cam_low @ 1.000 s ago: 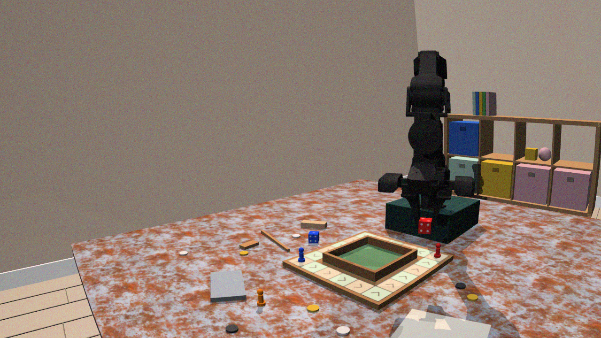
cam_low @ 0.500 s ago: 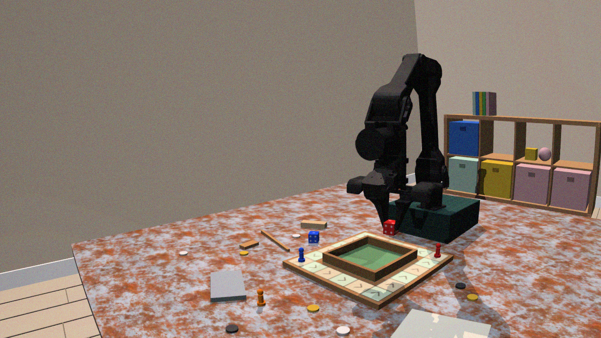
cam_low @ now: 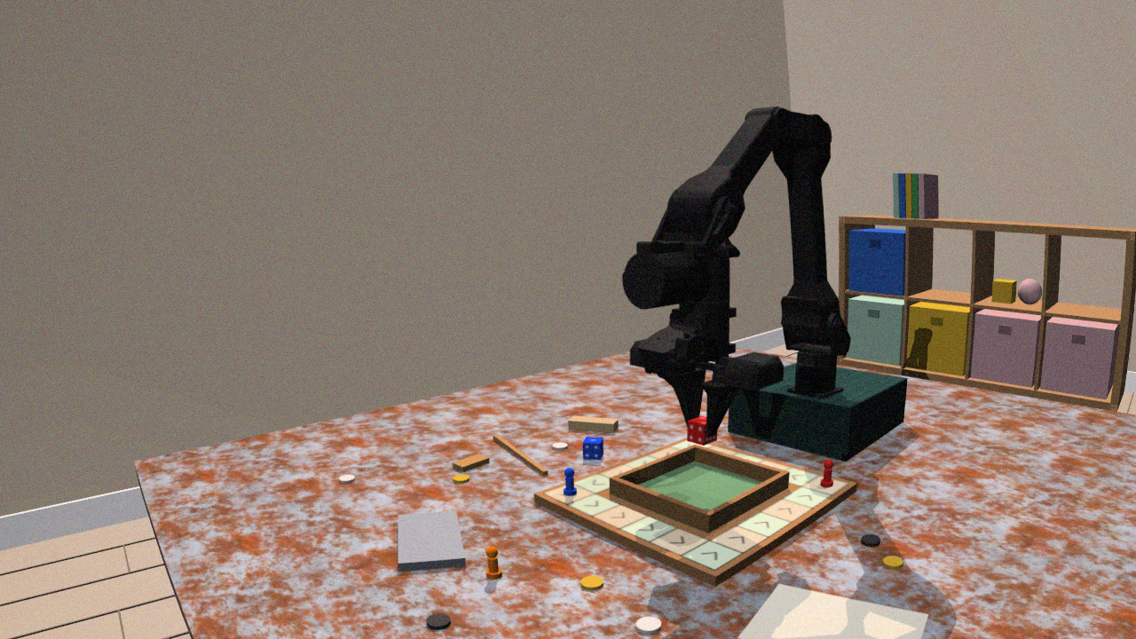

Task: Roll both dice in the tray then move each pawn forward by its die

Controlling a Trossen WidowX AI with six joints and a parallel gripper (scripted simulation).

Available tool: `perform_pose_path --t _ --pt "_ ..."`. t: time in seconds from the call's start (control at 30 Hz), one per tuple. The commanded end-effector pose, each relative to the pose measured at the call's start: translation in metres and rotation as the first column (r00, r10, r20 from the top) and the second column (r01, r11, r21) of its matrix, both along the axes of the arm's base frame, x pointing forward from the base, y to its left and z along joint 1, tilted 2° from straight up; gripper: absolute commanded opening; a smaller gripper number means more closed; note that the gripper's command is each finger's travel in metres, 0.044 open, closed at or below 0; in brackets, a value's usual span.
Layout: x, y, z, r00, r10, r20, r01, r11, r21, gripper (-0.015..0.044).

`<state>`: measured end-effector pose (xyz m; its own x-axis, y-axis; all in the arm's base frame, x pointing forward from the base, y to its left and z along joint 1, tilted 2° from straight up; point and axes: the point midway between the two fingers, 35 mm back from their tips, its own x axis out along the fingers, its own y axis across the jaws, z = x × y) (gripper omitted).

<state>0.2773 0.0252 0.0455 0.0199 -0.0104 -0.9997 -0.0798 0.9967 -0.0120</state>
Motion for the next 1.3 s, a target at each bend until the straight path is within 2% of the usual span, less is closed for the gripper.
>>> perform_pose_path --t 0.0,0.33,0.73,0.97,1.27 --pt "-0.001 -0.002 -0.004 0.998 0.003 0.064 -0.003 1.0 0.001 0.0" --pt "0.008 0.001 -0.013 0.92 0.003 0.392 -0.014 1.0 0.025 0.0" --pt "0.011 0.001 -0.014 0.695 -0.013 0.719 -0.034 0.998 0.052 0.0" --pt "0.007 0.001 -0.007 0.679 -0.015 0.734 -0.036 0.998 0.053 0.0" --pt "-0.027 -0.004 0.024 0.68 -0.015 0.733 -0.035 0.998 0.053 0.0"
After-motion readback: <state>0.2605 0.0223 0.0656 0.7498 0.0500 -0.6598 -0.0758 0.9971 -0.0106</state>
